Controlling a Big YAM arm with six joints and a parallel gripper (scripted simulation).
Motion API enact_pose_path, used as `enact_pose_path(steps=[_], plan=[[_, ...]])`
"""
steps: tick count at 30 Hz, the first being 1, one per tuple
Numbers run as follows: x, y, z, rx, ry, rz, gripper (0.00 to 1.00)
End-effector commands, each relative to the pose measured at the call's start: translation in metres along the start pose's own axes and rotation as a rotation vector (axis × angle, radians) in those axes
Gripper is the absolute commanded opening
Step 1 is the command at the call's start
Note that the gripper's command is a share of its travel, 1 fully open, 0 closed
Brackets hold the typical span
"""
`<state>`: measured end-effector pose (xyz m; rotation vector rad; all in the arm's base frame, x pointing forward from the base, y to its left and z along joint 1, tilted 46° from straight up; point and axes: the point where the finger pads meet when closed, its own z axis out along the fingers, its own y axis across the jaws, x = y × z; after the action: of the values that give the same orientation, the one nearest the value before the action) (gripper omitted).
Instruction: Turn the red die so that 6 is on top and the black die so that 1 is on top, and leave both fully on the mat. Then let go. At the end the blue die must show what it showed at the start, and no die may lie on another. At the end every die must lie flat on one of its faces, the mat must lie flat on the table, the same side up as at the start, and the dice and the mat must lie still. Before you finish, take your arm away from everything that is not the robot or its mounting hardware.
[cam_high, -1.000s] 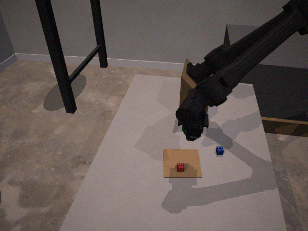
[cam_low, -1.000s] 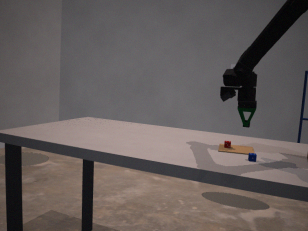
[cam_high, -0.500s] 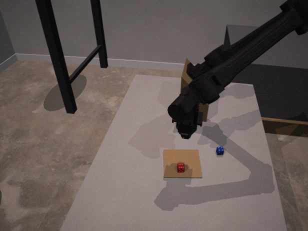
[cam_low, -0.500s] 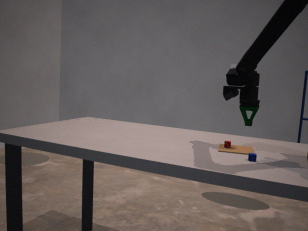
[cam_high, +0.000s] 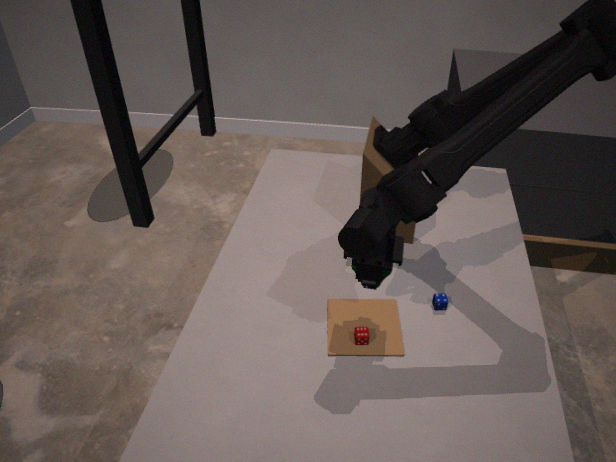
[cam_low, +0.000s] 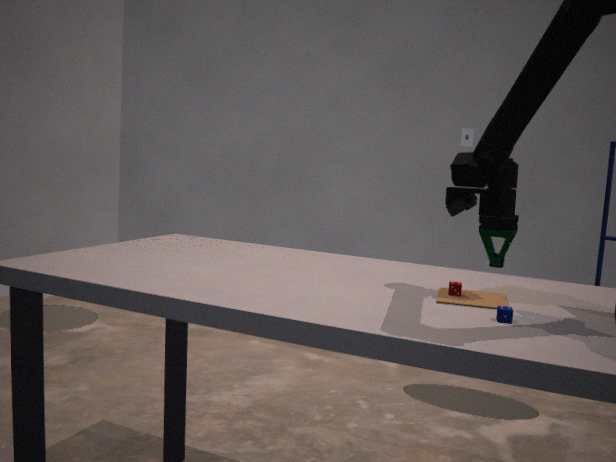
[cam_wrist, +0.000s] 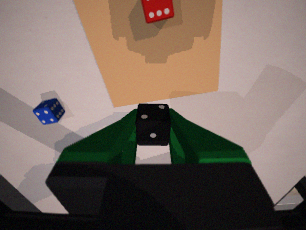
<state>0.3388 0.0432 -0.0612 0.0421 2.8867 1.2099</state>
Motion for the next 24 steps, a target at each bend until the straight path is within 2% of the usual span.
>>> enact_pose_path(steps=[1,9,11,12,14,16,19,21,24], plan=[[-0.003,0.000,0.016,0.003,-0.008,0.020,0.20],[-0.002,-0.001,0.052,0.004,-0.006,0.020,0.20],[-0.002,-0.001,0.052,0.004,-0.006,0.020,0.20],[-0.014,-0.001,0.040,0.007,-0.052,0.017,0.20],[-0.008,0.000,0.060,0.005,-0.014,0.013,0.20],[-0.006,0.000,0.064,0.004,-0.011,0.016,0.20],[-0.004,0.000,0.067,0.004,-0.010,0.017,0.20],[-0.015,-0.003,0.052,0.006,-0.056,0.021,0.20],[-0.017,-0.003,0.052,0.006,-0.058,0.019,0.20]])
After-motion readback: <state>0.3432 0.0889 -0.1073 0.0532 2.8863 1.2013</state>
